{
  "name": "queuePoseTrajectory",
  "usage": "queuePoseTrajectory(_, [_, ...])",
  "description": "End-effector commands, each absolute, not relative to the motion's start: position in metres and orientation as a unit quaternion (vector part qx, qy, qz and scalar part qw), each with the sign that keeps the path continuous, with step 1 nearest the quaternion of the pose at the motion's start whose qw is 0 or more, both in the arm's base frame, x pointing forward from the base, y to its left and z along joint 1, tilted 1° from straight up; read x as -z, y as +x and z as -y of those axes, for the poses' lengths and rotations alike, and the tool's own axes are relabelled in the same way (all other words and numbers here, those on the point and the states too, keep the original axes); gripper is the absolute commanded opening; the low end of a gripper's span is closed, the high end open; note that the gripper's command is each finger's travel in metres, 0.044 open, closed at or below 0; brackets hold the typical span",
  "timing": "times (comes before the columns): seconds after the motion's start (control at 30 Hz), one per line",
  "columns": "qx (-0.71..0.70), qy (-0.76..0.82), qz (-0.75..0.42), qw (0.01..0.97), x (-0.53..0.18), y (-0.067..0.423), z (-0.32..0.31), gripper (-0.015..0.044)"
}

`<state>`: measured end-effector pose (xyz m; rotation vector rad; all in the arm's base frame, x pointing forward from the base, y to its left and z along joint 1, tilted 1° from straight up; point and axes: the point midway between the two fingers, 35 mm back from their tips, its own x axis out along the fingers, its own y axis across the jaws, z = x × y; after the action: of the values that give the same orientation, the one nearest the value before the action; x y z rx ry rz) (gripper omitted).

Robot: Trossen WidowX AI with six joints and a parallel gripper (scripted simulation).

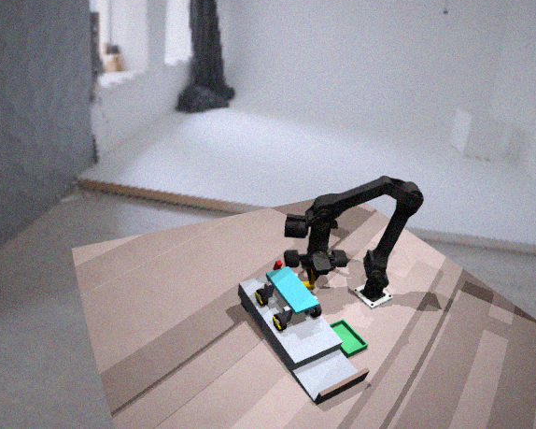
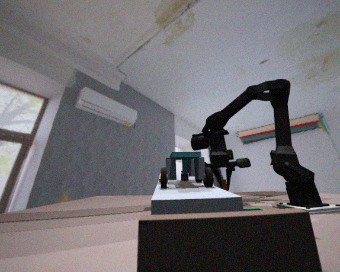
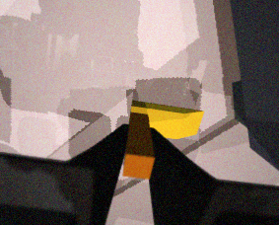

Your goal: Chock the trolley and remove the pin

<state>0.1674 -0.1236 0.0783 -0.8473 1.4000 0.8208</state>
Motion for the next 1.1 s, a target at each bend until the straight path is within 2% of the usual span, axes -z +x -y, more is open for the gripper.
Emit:
queuePoseTrajectory(0.0, [-0.354, -0.371, -0.602, 0.612, -0.093, 0.167, 0.123, 0.0])
queuePoseTrajectory(1.07, [-0.354, -0.371, -0.602, 0.612, -0.192, 0.166, 0.122, 0.0])
